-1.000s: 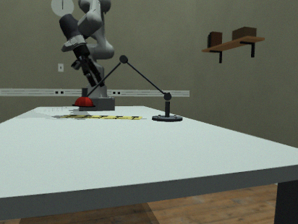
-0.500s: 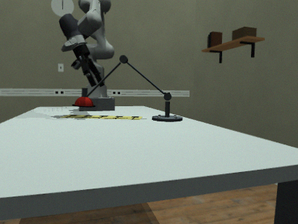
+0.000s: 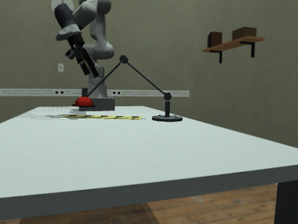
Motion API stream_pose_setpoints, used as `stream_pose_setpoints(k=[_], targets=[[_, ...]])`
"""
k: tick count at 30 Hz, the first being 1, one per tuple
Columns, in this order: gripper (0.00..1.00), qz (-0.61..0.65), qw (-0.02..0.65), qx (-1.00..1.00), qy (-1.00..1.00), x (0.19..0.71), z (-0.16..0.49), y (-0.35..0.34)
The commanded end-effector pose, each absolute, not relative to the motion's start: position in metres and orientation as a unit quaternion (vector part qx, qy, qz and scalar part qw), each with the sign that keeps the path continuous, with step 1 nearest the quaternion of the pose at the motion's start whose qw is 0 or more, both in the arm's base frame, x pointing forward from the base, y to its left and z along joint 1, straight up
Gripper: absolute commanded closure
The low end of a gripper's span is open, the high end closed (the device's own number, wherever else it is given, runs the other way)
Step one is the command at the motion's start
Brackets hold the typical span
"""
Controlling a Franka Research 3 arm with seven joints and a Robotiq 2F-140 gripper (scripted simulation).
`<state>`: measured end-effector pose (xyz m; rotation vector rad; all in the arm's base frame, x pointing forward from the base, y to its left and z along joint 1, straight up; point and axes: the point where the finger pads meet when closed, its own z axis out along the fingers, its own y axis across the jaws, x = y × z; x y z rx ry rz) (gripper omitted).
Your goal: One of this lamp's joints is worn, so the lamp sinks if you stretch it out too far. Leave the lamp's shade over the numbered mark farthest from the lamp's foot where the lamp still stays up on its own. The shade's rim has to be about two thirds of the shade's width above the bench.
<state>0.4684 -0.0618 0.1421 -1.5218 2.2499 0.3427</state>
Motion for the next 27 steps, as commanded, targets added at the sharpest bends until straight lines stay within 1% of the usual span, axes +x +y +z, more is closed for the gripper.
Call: stream_pose_setpoints(k=[1,15,27], targets=[[0.0,0.136,0.194,-0.541,0.807,0.46,0.149,-0.06],[0.0,0.123,0.201,-0.545,0.805,0.455,0.2,-0.088],[0.0,0.116,0.204,-0.545,0.805,0.459,0.198,-0.09]])
